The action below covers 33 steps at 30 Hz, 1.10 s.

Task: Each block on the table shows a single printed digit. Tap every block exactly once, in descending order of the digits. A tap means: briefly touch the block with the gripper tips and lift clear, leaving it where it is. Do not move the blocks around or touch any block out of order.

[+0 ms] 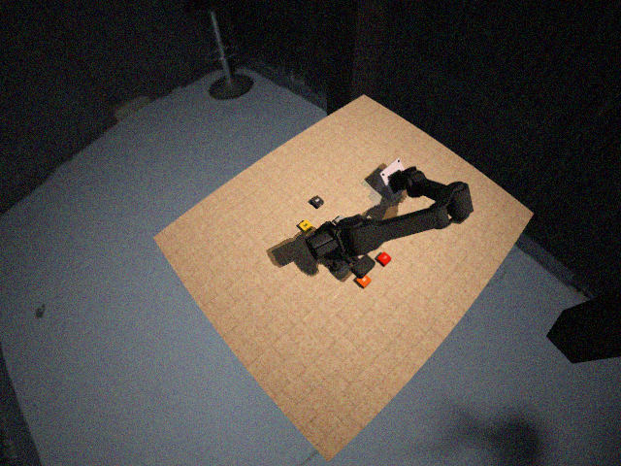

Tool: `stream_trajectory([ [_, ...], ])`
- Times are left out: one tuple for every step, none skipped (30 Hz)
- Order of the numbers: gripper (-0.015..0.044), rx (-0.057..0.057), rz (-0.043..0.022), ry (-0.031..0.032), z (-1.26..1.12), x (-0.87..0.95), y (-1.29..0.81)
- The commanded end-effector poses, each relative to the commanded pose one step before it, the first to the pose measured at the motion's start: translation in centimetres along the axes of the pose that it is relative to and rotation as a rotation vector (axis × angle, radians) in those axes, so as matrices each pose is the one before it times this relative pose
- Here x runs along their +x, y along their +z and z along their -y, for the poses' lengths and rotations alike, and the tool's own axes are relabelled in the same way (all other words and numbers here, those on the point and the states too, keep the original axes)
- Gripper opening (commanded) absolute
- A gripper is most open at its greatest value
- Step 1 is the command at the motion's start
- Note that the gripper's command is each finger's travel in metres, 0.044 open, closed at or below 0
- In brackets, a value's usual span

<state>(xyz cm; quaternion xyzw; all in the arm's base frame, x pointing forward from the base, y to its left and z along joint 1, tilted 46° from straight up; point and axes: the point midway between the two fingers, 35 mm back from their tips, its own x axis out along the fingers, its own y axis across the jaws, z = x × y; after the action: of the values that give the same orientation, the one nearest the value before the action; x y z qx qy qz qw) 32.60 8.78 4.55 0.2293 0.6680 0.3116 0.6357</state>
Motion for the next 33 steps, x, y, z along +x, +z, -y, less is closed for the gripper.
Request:
stream_trajectory([
  [0.002, 0.0023, -0.0003, 0.00095, 0.009, -1.804, 0.0],
  [0.002, 0.0, -0.00087, 0.00166, -0.013, -0.651, -0.041],
  [0.002, 0.0, -0.00029, 0.0006, -0.006, -0.218, -0.017],
  [0.002, 0.0, 0.0, 0.0, 0.0, 0.0, 0.0],
  [0.002, 0.0, 0.0, 0.0, 0.0, 0.0, 0.0],
  [0.002, 0.0001, 0.00007, -0.0004, 0.012, -0.212, 0.031],
  [0.002, 0.0002, 0.00017, -0.0011, 0.032, -0.64, 0.084],
  [0.002, 0.0003, 0.00014, -0.0015, 0.045, -1.074, 0.104],
  [0.002, 0.0003, -0.00004, -0.00127, 0.04, -1.377, 0.07],
  [0.002, 0.0002, -0.00026, -0.00054, 0.018, -1.395, -0.001],
  [0.002, 0.0001, -0.00043, 0.0002, -0.007, -1.391, -0.071],
  [0.002, 0.0, -0.00043, 0.00069, -0.024, -1.095, -0.104],
  [0.002, 0.0, -0.00029, 0.00064, -0.023, -0.656, -0.083],
  [0.002, 0.0, -0.0001, 0.00025, -0.009, -0.219, -0.031],
  [0.002, 0.0, 0.0, 0.0, 0.0, 0.0, 0.0],
  [0.002, 0.0, 0.0, 0.0, 0.0, 0.0, 0.0],
  [0.002, 0.0004, 0.00053, -0.00179, 0.41, -0.041, -0.021],
  [0.002, 0.0011, 0.0014, -0.00507, 1.228, -0.117, -0.092],
  [0.002, 0.0017, 0.0017, -0.00747, 2.033, -0.172, -0.245],
  [0.002, 0.0018, 0.00113, -0.00743, 2.457, -0.164, -0.452],
  [0.002, 0.0013, 0.00027, -0.00493, 2.124, -0.097, -0.532],
  [0.002, 0.0006, -0.00012, -0.00226, 1.281, -0.036, -0.387],
  [0.002, 0.0006, -0.0004, -0.00202, 1.607, -0.022, -0.559],
  [0.002, 0.0003, -0.0007, -0.0011, 1.727, 0.01, -0.696],
  [0.002, 0.0, -0.00093, 0.00012, 1.747, 0.049, -0.811],
  [0.002, -0.0004, -0.00104, 0.00144, 1.711, 0.091, -0.908],
  [0.002, -0.0009, -0.00105, 0.00277, 1.653, 0.135, -0.993],
  [0.002, -0.0014, -0.00096, 0.00409, 1.581, 0.179, -1.067],
  [0.002, -0.0019, -0.00076, 0.00538, 1.502, 0.223, -1.133],
  [0.002, -0.0013, -0.0003, 0.00361, 0.816, 0.146, -0.67],
  [0.002, -0.0005, -0.00007, 0.00124, 0.256, 0.049, -0.219],
  [0.002, 0.0, 0.0, 0.0, 0.0, 0.0, 0.0],
  [0.002, 0.0, 0.0, 0.0, 0.0, 0.0, 0.0],
])
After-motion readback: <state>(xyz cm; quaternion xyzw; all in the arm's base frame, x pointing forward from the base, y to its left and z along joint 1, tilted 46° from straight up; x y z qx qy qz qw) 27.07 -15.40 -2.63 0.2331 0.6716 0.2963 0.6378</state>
